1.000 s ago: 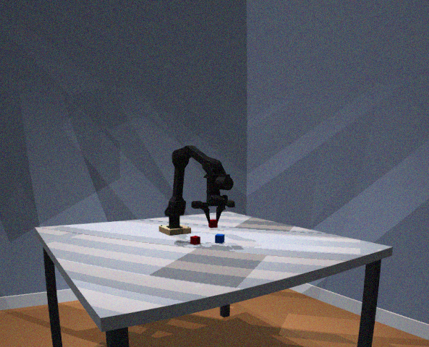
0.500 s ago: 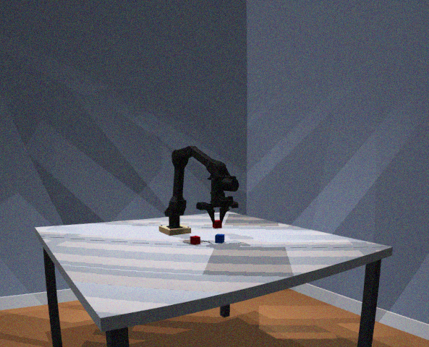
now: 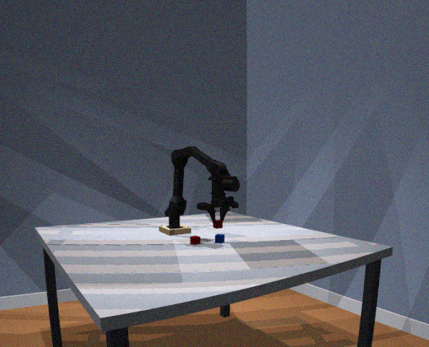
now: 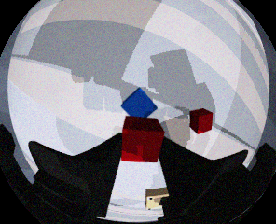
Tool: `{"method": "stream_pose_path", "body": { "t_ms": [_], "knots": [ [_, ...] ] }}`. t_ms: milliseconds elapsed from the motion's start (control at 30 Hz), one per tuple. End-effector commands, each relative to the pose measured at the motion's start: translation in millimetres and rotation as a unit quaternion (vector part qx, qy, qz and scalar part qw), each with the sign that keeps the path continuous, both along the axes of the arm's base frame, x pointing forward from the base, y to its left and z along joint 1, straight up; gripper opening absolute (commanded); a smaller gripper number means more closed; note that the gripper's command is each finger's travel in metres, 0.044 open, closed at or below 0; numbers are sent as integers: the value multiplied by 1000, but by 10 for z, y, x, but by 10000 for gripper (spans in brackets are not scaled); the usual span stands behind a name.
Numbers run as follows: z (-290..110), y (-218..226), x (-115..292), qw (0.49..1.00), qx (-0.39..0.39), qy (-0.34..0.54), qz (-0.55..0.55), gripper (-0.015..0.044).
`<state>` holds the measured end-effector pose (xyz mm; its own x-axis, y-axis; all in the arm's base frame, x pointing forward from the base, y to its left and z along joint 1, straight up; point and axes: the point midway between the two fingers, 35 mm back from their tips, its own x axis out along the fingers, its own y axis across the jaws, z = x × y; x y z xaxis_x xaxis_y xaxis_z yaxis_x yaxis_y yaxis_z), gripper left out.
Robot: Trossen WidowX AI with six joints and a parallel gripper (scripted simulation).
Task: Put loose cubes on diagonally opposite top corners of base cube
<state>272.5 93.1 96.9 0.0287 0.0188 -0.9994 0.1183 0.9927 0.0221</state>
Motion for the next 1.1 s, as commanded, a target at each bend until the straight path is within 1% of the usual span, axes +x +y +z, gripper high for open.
{"method": "stream_pose_path", "body": {
  "t_ms": [0, 400, 1067],
  "knots": [
    [-36, -2, -6, 1000, -1, 0, 3, 105],
    [-267, 8, 1, 1000, -1, 0, 3, 105],
    [-284, 9, 1, 1000, -1, 0, 3, 105]
  ]
}}
